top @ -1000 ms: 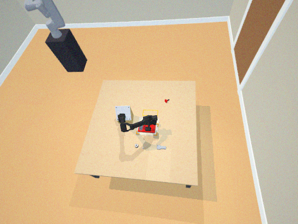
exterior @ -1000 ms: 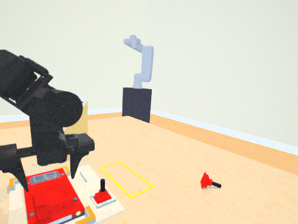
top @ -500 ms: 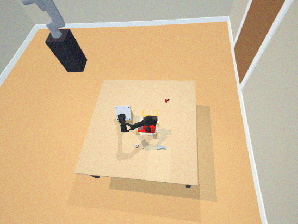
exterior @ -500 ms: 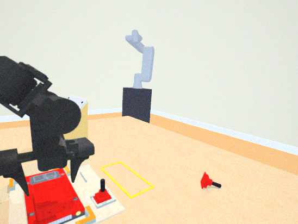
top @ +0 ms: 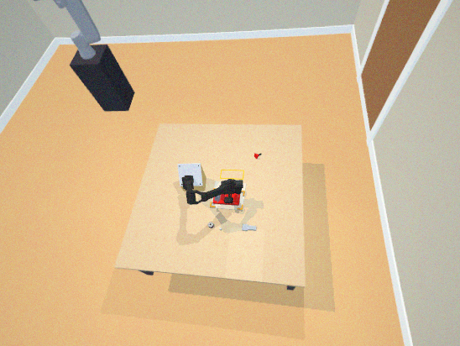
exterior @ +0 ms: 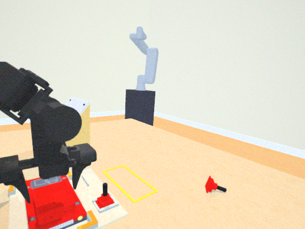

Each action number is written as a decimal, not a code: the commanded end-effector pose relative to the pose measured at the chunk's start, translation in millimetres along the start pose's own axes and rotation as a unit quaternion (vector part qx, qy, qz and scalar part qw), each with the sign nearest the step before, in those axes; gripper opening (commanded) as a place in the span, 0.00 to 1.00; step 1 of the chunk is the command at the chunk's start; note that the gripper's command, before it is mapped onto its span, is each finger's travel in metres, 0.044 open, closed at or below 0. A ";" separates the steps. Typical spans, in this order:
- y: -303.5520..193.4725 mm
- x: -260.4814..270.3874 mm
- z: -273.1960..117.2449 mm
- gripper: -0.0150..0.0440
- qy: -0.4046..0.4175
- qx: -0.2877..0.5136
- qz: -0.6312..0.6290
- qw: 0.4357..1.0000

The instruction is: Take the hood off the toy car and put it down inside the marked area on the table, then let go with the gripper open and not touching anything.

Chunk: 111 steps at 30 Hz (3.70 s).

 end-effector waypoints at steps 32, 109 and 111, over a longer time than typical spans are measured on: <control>-0.1 -0.2 15.1 0.96 0.000 0.000 0.000 1.000; 11.5 26.7 -54.2 0.25 0.001 -0.007 -0.020 1.000; 14.1 34.4 -55.3 0.25 0.002 -0.009 -0.023 1.000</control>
Point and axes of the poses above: the point midway between the two fingers, 35 mm back from their tips, its own z axis out along the fingers, its own x axis across the jaws, y = z × x, the point moved 3 cm from there along -z, back along the fingers, and after that the axes turned 14 degrees about -z, right-handed, at the moved point
